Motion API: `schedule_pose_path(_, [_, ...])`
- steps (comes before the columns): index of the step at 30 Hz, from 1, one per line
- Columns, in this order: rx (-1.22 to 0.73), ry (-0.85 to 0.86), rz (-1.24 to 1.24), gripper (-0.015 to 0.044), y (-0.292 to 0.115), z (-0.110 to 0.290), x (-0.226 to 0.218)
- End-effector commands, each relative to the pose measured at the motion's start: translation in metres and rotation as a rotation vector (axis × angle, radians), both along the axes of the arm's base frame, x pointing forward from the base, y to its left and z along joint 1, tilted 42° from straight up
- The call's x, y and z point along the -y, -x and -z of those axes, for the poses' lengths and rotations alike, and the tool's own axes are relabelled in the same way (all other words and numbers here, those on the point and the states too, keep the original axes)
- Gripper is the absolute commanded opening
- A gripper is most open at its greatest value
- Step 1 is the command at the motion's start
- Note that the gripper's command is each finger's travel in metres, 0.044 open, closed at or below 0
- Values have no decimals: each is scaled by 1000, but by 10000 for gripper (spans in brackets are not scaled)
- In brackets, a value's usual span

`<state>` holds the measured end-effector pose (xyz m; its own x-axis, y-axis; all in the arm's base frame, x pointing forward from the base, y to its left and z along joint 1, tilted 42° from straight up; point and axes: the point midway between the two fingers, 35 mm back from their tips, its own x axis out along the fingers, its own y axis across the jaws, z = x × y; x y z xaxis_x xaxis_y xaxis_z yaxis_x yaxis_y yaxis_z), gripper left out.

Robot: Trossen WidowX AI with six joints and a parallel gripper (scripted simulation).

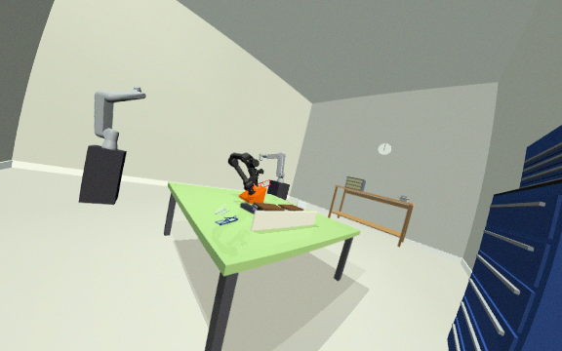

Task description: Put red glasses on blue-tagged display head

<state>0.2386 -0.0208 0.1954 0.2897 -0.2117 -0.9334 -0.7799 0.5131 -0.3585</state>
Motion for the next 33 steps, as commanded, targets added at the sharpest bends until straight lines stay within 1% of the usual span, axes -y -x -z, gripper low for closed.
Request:
schedule_pose_path(1, [-6, 25, -120, 0, 8, -4, 5])
schedule_pose_path(17, [22, 180, -545, 0, 34, -27, 18])
schedule_pose_path(33, [33, 417, -949, 0, 62, -46, 26])
